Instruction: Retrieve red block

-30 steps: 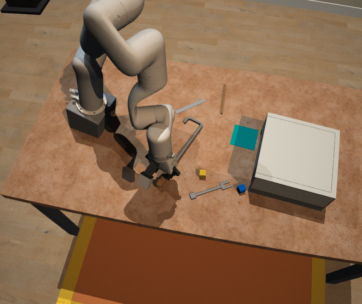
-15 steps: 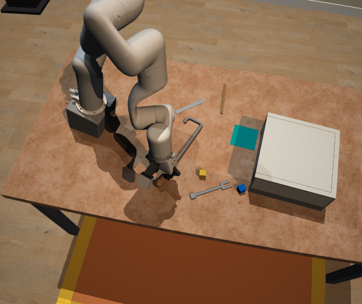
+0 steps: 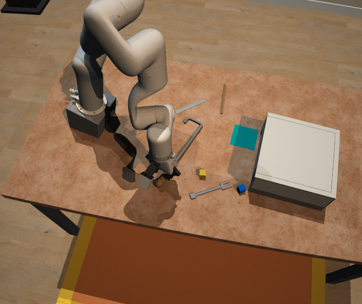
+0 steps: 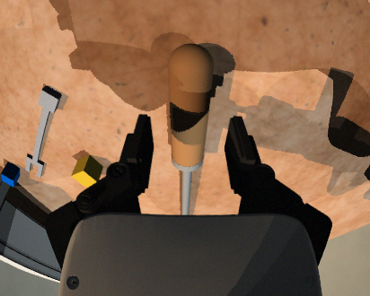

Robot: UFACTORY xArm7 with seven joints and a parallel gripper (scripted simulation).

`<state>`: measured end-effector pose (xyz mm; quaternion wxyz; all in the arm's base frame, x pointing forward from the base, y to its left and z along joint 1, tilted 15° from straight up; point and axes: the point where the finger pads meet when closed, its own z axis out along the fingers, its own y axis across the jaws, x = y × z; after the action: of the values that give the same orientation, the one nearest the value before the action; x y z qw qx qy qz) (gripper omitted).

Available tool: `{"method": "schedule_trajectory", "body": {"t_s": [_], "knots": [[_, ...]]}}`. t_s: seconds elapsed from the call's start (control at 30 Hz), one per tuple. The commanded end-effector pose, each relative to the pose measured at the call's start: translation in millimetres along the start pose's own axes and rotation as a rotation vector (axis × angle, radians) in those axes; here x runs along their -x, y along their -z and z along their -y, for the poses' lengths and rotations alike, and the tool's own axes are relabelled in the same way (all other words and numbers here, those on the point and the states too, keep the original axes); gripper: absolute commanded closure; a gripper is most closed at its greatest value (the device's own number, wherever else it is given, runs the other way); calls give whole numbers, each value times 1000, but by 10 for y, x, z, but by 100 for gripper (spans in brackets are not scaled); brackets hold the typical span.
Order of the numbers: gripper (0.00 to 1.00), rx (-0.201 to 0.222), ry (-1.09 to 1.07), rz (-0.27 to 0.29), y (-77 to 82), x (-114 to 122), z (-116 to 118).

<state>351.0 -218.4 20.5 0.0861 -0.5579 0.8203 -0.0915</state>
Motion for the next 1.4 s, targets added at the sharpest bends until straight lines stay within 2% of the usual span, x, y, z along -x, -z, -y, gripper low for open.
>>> {"method": "schedule_trajectory", "body": {"t_s": [0.0,0.7,1.37], "knots": [[42,-3,0,0,7,-3,12],[42,-3,0,0,-61,-3,13],[42,-3,0,0,-286,-3,13]]}}
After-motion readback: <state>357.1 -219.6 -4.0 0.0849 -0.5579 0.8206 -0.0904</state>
